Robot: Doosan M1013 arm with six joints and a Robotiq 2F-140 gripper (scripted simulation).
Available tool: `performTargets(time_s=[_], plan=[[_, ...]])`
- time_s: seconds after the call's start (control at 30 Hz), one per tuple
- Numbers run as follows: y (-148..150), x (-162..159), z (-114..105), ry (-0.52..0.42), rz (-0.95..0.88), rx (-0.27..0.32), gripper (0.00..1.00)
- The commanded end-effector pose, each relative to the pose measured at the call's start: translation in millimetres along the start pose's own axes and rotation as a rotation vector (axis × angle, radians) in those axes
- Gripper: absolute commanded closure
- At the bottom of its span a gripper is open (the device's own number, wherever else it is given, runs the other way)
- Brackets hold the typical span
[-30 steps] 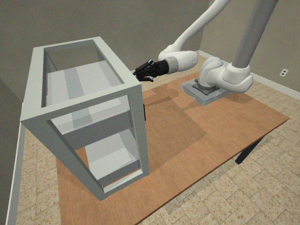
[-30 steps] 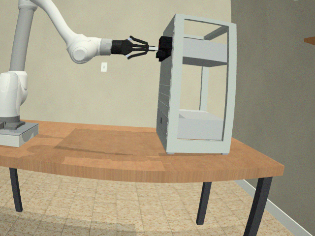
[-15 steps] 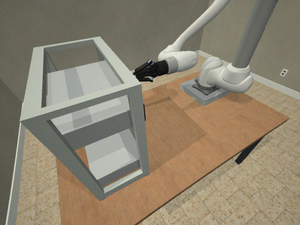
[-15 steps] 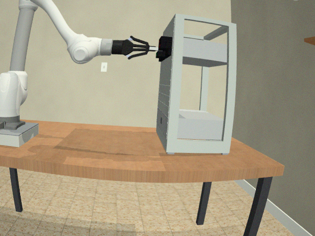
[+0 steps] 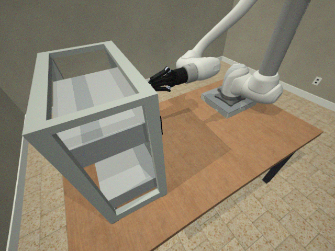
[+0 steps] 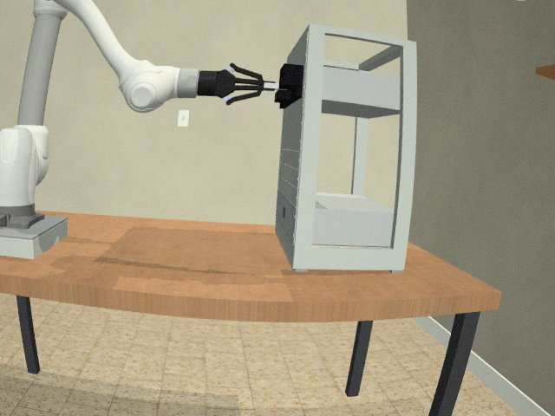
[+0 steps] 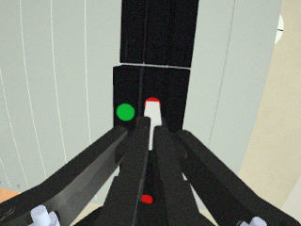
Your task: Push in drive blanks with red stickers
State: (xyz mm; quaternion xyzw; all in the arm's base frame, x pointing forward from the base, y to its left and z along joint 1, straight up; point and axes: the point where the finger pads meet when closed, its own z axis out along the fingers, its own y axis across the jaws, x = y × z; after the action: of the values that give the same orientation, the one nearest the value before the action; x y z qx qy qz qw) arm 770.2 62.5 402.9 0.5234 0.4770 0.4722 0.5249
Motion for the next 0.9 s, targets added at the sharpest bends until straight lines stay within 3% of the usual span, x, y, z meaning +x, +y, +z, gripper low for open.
performTargets(time_s=[0.0, 0.87], plan=[[-1.1, -1.5, 5.6, -0.002, 0.001, 0.0, 1.0], [-0.9, -1.8, 8.8, -0.002, 0.001, 0.0, 1.0]])
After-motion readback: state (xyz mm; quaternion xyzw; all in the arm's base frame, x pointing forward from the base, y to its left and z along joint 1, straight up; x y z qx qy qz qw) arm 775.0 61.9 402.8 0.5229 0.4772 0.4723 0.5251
